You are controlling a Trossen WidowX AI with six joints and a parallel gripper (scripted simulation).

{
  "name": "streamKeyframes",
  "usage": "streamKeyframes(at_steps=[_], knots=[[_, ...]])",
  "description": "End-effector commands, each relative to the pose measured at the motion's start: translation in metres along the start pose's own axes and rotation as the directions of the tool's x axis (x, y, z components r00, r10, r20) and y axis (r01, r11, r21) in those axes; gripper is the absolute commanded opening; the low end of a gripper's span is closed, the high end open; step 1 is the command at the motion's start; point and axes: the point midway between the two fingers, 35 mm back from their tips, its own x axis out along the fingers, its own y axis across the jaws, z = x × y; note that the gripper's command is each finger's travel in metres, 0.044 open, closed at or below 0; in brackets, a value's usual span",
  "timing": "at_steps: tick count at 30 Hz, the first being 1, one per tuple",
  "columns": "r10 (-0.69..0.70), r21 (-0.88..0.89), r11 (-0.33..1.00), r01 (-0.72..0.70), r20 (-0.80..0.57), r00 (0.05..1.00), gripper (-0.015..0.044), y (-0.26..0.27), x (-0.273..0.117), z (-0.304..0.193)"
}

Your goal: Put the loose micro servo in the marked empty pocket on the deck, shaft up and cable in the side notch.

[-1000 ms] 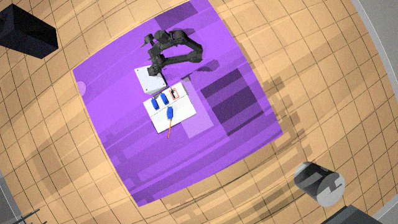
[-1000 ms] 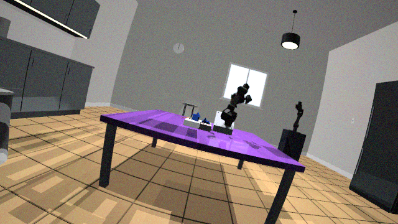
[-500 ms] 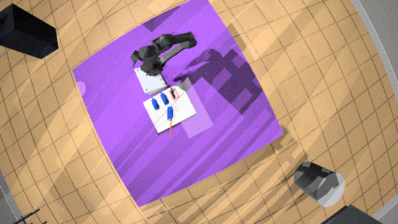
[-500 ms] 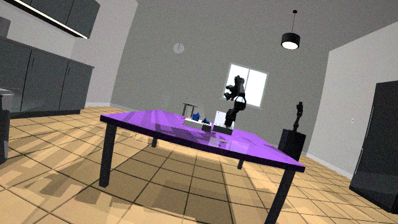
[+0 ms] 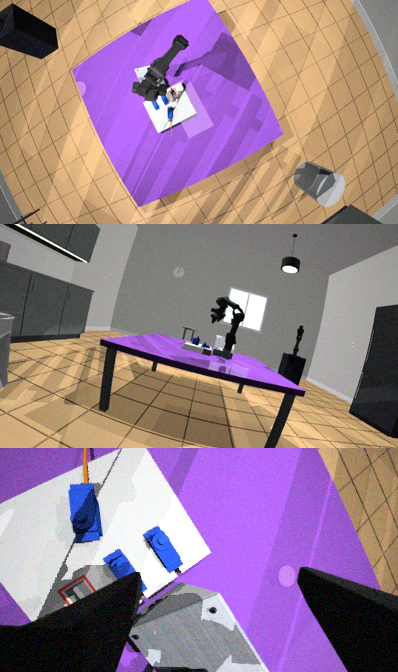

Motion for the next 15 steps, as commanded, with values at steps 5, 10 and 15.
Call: streamKeyframes(at_steps=[5,10,15], knots=[[0.178,-0.031,0.982,-0.185,-0.154,0.972,0.044,0.055,0.056,0.044],[0.27,-0.008,0.959,-0.283,-0.272,0.924,0.044,0.095,0.097,0.058],[0.334,0.034,0.937,-0.349,-0.388,0.859,0.044,0.137,0.137,0.059]])
